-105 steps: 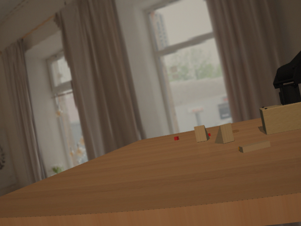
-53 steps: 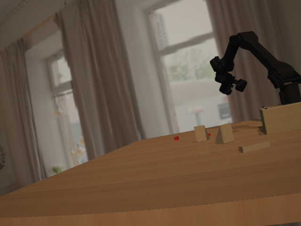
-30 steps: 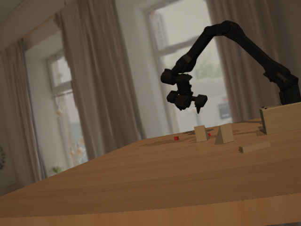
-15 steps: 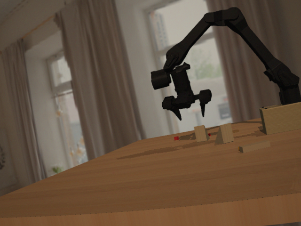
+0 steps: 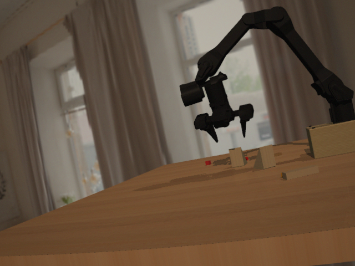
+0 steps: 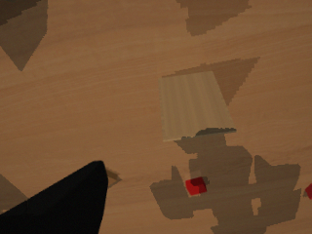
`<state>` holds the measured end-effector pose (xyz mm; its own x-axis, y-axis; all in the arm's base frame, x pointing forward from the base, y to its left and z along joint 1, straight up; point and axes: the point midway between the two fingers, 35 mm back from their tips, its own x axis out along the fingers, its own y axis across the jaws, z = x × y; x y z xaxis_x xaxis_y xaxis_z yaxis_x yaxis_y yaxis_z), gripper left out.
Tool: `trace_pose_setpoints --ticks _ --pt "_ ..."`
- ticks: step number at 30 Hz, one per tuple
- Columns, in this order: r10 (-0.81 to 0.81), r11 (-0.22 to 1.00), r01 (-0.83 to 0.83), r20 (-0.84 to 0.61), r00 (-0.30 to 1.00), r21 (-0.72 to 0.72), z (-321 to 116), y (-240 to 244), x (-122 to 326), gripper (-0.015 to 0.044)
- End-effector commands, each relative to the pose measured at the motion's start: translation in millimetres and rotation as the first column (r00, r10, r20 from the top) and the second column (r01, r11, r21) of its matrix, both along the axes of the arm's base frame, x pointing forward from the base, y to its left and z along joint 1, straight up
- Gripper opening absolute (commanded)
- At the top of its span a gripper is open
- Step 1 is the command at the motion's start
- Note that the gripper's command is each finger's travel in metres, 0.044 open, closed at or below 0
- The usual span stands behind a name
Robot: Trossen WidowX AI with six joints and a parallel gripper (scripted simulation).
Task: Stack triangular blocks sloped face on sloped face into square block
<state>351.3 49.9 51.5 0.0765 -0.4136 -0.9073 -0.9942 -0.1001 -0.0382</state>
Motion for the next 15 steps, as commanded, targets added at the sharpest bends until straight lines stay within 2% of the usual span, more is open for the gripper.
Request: trace_pose_setpoints --ticks 1,15 --pt "-0.003 1.000 0.003 -0.008 1.000 0.002 -8 -3 0 0.0440" --pt "-0.005 1.000 0.005 -0.011 1.000 0.005 -27 -13 3 0.0440"
